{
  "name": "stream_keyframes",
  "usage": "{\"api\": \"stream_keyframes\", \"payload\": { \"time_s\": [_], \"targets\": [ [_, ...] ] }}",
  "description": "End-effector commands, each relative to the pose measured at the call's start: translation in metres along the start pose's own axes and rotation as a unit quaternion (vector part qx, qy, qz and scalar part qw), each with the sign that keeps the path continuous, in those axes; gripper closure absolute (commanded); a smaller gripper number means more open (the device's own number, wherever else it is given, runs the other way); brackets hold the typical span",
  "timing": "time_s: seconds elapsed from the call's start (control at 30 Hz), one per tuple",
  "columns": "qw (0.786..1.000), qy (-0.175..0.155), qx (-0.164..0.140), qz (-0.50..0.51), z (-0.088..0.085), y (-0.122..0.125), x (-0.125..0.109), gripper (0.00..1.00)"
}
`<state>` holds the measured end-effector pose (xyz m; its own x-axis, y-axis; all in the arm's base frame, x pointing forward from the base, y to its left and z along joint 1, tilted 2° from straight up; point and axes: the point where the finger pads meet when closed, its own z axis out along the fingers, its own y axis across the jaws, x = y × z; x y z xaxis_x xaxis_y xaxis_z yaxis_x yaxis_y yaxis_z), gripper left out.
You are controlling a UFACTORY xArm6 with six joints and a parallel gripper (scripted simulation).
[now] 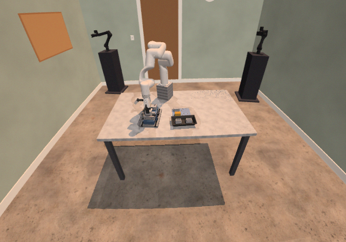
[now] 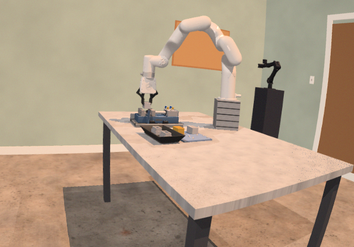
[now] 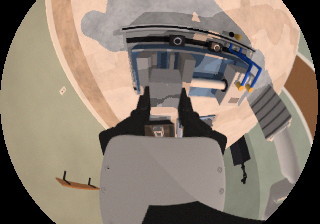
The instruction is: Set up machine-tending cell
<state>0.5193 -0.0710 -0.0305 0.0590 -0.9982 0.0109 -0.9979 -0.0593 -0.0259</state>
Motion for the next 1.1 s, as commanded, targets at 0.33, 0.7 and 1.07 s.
{"api": "stream_keyframes", "payload": {
  "time_s": [0.33,0.7,1.07],
  "targets": [
    [1.000,0.000,0.002,0.000,-0.0017,-0.0018,0.0004,1.00],
    [1.000,0.000,0.002,0.000,-0.0008,-0.0018,0.0004,1.00],
    [1.000,0.000,0.002,0.000,0.0017,-0.0019,0.0004,1.00]
  ]
}}
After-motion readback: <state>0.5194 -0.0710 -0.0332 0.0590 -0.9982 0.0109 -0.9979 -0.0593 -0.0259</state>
